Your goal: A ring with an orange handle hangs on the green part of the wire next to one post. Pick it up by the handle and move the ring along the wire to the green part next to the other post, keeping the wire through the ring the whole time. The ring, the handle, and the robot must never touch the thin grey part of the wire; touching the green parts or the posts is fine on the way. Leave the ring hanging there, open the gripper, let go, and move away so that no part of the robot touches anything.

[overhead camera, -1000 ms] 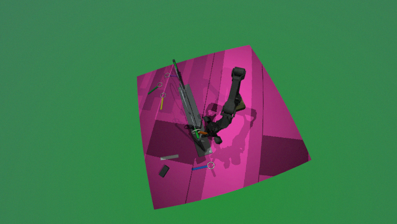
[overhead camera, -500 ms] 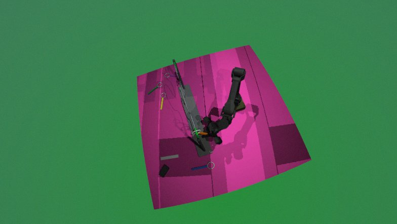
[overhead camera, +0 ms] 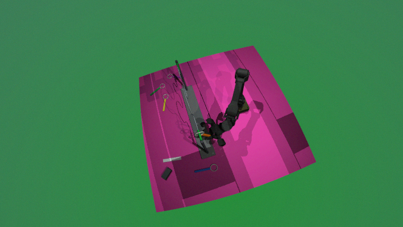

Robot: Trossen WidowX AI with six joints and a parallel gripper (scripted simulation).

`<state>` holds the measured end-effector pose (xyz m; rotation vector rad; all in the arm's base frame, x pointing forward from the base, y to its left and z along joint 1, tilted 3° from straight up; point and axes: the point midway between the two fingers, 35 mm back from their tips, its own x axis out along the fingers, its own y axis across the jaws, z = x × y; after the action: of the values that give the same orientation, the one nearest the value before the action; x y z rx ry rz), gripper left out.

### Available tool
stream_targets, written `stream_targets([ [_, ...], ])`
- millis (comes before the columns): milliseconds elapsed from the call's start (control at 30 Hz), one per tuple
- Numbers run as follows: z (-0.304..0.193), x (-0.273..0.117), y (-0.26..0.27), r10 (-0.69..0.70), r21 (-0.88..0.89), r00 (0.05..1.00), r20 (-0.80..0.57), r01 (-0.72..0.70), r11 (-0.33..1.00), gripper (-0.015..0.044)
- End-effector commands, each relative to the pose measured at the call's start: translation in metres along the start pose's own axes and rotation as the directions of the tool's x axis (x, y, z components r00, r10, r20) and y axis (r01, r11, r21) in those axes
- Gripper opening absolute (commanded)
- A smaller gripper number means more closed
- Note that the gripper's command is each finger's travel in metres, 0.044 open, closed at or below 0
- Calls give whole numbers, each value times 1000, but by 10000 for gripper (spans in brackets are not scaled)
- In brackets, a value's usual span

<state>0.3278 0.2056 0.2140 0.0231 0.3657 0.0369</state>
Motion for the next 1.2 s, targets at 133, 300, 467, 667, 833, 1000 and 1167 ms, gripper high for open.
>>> stream_targets([
  [133,0,-2,0,0,0,1000,-1,0,1000,160],
  [300,0,-21,1,-2,2,1000,-4,2,1000,160],
  [467,-1,-46,0,-3,4,1000,-4,3,1000,160],
  [667,-1,-49,0,-3,4,1000,-4,3,1000,160],
  [833,-1,-49,0,-3,4,1000,-4,3,1000,160],
  [1000,-1,-49,0,-3,4,1000,-4,3,1000,160],
  [1167,-1,-49,0,-3,4,1000,-4,3,1000,160],
])
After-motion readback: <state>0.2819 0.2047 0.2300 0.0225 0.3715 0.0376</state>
